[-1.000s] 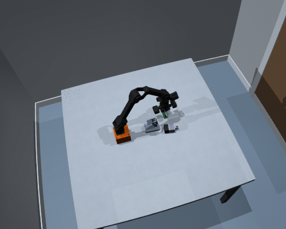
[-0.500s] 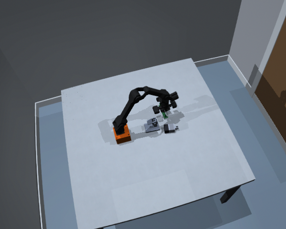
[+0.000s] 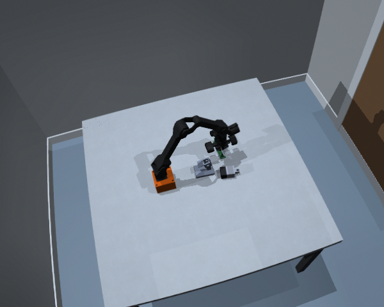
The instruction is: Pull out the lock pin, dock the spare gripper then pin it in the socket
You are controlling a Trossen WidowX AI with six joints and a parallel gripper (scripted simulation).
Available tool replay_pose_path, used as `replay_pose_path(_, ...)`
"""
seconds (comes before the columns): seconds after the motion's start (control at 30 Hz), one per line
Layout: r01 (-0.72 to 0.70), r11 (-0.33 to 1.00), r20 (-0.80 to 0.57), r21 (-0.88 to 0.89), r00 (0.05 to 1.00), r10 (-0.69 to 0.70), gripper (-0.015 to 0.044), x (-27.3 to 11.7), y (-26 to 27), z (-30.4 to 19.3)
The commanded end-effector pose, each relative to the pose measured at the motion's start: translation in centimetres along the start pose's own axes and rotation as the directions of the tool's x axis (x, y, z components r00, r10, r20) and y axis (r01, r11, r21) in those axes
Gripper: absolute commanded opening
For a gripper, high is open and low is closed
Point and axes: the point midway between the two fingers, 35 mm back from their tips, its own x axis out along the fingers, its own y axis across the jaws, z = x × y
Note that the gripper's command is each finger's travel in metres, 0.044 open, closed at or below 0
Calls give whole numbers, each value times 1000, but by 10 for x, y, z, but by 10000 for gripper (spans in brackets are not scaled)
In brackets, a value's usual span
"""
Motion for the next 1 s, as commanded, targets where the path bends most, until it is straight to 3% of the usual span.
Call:
replay_pose_path(0.0, -8, 1000, -1, 1, 1000, 8, 0, 4, 1, -1)
replay_pose_path(0.47, 0, 1000, 0, 0, 1000, 0, 0, 0, 0, 0)
replay_pose_path(0.97, -1, 1000, 0, 0, 1000, 1, 394, -10, 0, 1)
